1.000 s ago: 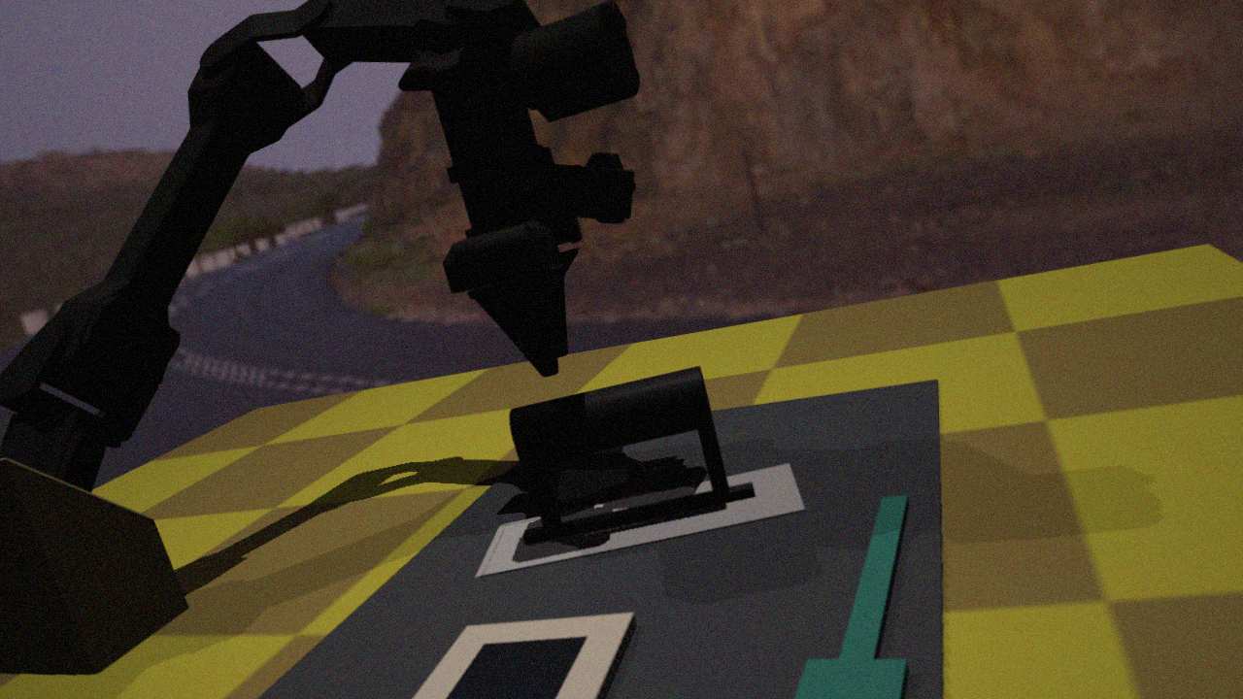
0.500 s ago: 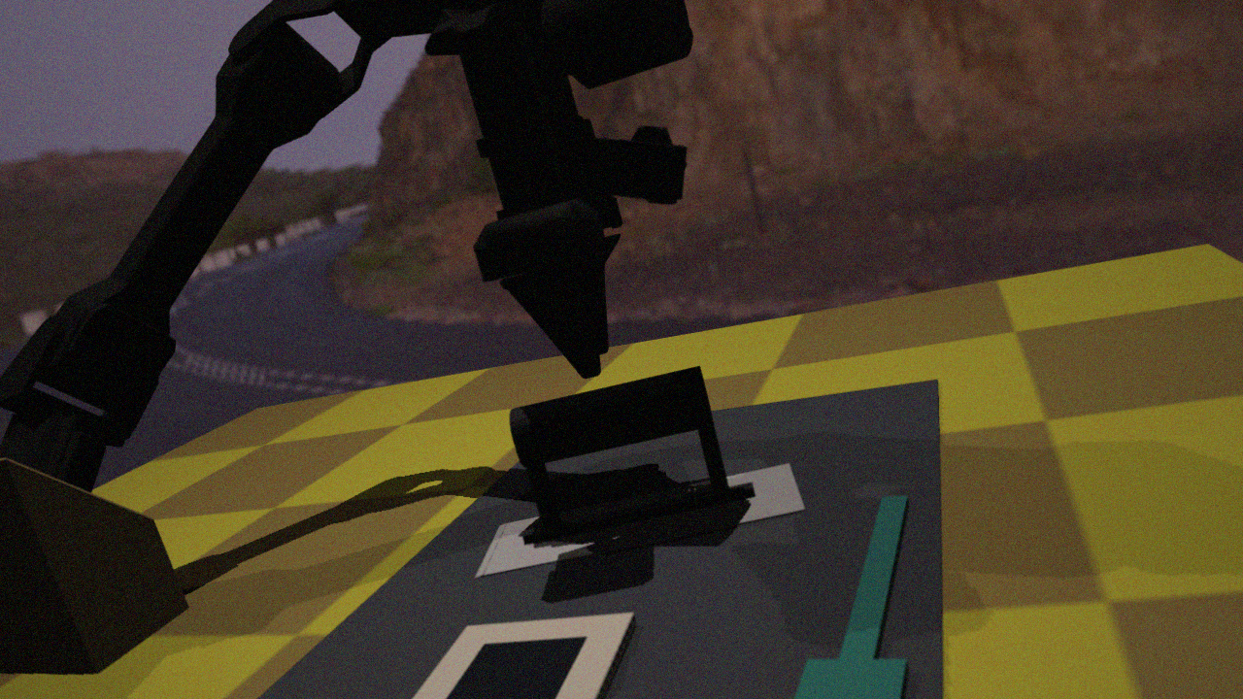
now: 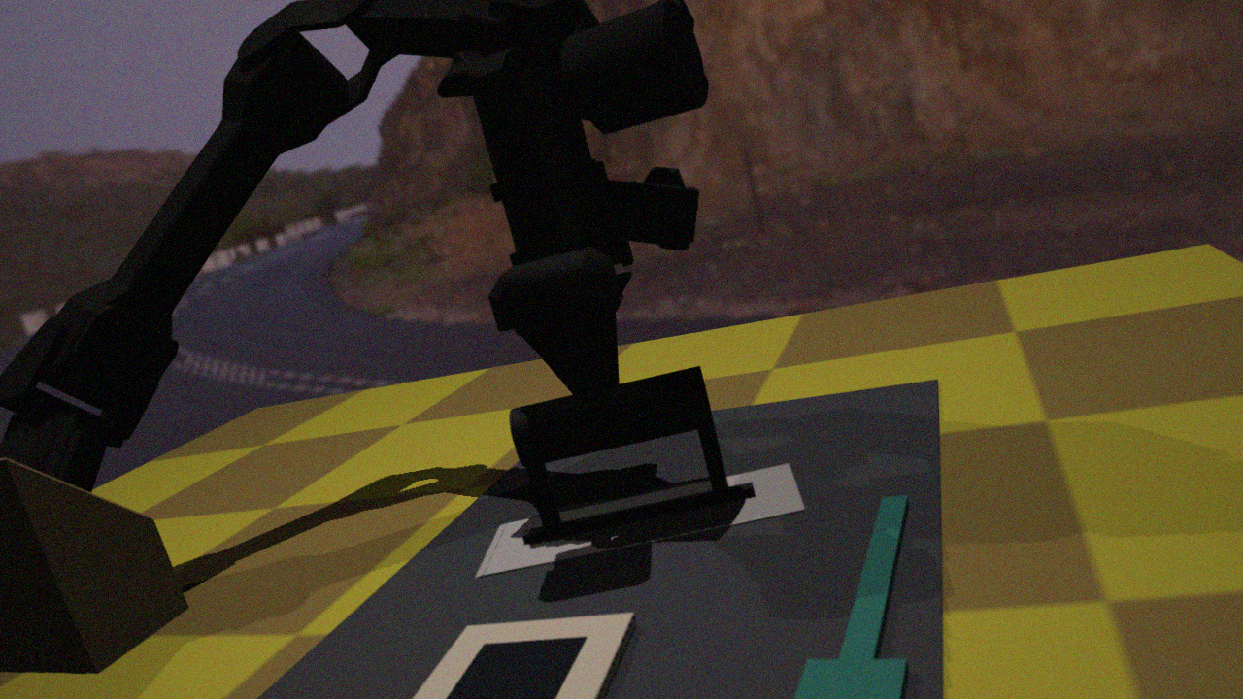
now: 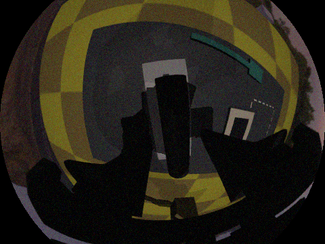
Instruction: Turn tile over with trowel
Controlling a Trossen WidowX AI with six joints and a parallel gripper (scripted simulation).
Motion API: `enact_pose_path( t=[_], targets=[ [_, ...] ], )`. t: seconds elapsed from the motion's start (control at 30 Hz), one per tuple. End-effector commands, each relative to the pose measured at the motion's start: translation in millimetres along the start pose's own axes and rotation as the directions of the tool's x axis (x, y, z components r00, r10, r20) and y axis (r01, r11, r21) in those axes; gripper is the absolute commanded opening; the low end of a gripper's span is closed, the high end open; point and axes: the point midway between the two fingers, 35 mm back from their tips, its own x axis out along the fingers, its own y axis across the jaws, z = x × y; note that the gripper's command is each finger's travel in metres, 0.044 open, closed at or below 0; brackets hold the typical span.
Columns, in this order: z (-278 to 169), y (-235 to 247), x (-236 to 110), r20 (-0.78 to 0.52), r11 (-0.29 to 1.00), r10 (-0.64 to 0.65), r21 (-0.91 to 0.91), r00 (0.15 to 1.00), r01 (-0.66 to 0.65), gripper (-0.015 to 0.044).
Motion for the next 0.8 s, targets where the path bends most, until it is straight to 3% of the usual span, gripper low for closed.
enact_pose_path(
  t=[0.0, 0.2, 0.33, 0.5, 0.77],
  targets=[
    [-1.0, 1.1, 8.1, -0.005, 1.000, 0.006, 0.004, 1.000, -0.005, 0.0270],
    [-1.3, 1.6, 15.3, -0.005, 1.000, 0.006, 0.004, 1.000, -0.006, 0.0270],
    [-1.3, 1.6, 15.3, -0.005, 1.000, 0.006, 0.004, 1.000, -0.006, 0.0165],
    [-1.3, 1.6, 15.3, -0.005, 1.000, 0.006, 0.004, 1.000, -0.006, 0.0132],
    [-1.3, 1.6, 15.3, -0.005, 1.000, 0.006, 0.004, 1.000, -0.006, 0.0130]
  ],
)
